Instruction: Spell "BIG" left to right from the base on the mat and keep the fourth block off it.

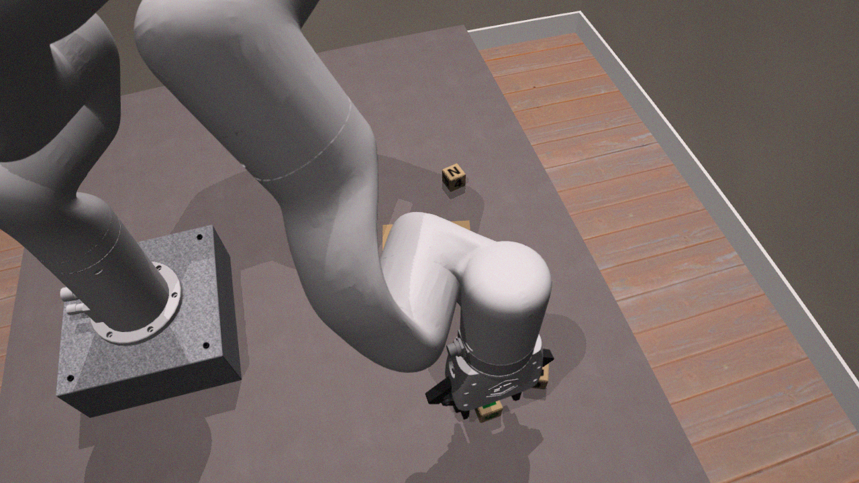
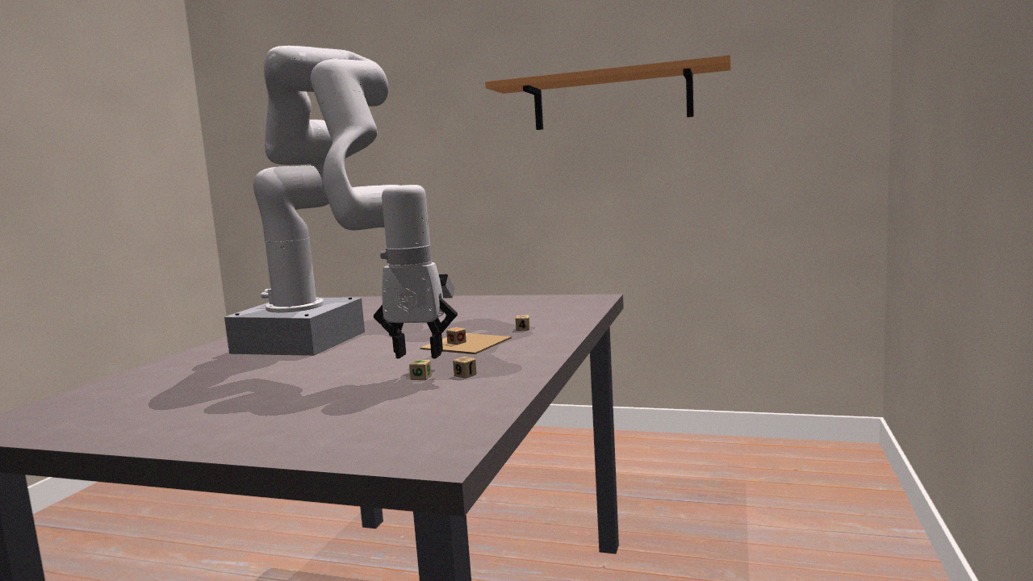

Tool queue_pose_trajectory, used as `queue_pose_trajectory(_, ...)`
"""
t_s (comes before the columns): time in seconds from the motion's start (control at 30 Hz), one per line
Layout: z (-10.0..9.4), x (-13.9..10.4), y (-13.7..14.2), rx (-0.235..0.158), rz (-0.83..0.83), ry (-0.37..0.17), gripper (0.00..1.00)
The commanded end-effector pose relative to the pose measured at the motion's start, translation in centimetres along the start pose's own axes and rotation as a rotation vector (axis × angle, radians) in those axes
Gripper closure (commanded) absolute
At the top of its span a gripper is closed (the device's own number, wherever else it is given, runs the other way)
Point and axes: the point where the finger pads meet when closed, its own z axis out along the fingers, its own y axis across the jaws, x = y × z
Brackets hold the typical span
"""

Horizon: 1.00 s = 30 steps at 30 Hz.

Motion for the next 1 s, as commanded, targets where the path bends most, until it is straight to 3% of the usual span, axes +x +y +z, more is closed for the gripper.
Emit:
queue_pose_trajectory(0.0,-0.1,-0.1,0.1,-0.003,0.000,-0.002,0.31)
queue_pose_trajectory(0.97,3.3,-0.1,0.1,-0.003,0.000,-0.002,0.31)
